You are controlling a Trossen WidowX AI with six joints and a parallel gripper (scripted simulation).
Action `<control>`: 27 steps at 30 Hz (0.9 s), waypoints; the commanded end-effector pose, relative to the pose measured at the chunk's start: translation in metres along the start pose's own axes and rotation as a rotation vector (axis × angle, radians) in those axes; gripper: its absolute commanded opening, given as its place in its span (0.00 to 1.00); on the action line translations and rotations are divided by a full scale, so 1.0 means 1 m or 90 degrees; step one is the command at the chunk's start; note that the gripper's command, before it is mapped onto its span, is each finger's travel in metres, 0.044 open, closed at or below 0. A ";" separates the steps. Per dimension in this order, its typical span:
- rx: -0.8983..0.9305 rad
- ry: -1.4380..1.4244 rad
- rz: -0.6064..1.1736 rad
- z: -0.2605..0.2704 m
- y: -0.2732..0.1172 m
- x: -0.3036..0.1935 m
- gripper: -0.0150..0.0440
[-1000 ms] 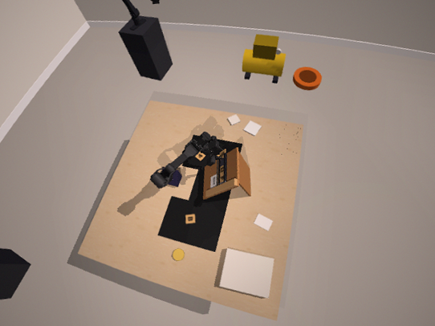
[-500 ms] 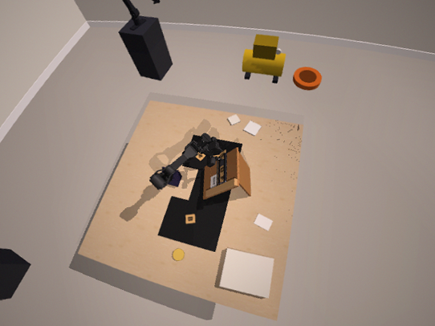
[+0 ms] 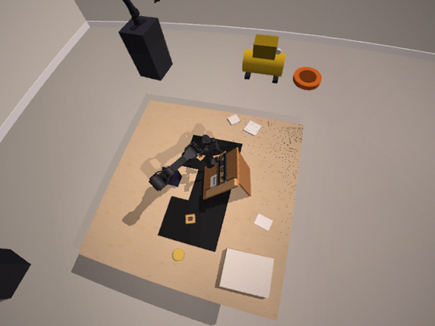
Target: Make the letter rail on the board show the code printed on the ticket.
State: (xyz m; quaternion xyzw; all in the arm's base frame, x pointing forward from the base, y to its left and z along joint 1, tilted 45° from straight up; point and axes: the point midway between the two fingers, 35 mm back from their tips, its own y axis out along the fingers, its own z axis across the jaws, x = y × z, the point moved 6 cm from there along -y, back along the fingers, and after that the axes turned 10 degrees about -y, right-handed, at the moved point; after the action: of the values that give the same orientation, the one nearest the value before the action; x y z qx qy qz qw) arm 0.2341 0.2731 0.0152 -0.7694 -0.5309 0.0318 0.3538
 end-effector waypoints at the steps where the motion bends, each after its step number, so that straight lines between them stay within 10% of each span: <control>1: 0.003 -0.002 0.000 -0.001 0.000 -0.001 0.25; 27: 0.003 -0.003 0.000 -0.015 0.000 -0.003 0.25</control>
State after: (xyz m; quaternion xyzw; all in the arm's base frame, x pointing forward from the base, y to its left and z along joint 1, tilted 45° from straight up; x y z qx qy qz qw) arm 0.2392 0.2647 0.0251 -0.7693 -0.5312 0.0319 0.3535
